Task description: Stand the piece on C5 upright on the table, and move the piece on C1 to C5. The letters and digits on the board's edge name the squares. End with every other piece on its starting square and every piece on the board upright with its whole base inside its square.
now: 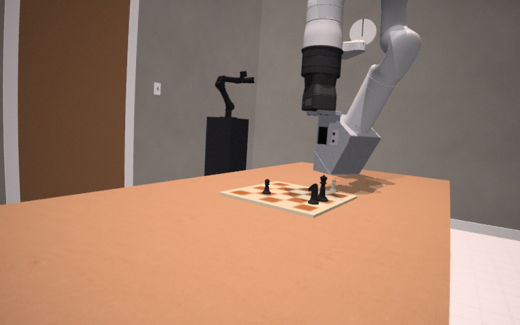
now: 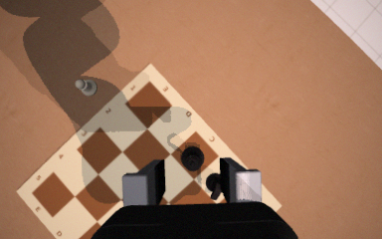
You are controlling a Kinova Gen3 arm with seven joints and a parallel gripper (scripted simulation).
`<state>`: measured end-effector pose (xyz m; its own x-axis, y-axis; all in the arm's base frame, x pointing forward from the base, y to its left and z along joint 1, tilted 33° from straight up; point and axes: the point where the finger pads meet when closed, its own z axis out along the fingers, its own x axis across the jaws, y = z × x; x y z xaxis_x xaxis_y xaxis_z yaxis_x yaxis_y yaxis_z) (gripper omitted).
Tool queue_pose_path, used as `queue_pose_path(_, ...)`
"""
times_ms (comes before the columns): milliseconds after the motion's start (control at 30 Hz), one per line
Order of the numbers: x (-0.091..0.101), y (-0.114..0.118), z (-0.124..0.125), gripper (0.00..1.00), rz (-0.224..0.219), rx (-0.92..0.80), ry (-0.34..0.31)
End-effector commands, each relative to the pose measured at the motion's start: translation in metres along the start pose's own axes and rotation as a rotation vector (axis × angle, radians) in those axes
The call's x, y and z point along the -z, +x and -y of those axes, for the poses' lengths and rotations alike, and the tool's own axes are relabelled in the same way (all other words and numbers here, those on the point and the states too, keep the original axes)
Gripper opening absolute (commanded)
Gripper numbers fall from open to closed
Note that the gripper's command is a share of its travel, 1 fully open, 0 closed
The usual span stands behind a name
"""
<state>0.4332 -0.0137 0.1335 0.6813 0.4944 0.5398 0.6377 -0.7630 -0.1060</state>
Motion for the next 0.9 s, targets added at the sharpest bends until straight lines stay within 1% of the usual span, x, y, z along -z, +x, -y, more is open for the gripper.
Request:
queue_pose_path(0,-0.001,0.0,0.0,0.79,0.001,0.0,0.001)
queue_pose_path(367,-0.01,0.0,0.0,0.79,0.003,-0.001,0.003)
queue_pose_path(867,-0.034,0.0,0.0,0.79,0.003,-0.001,0.003)
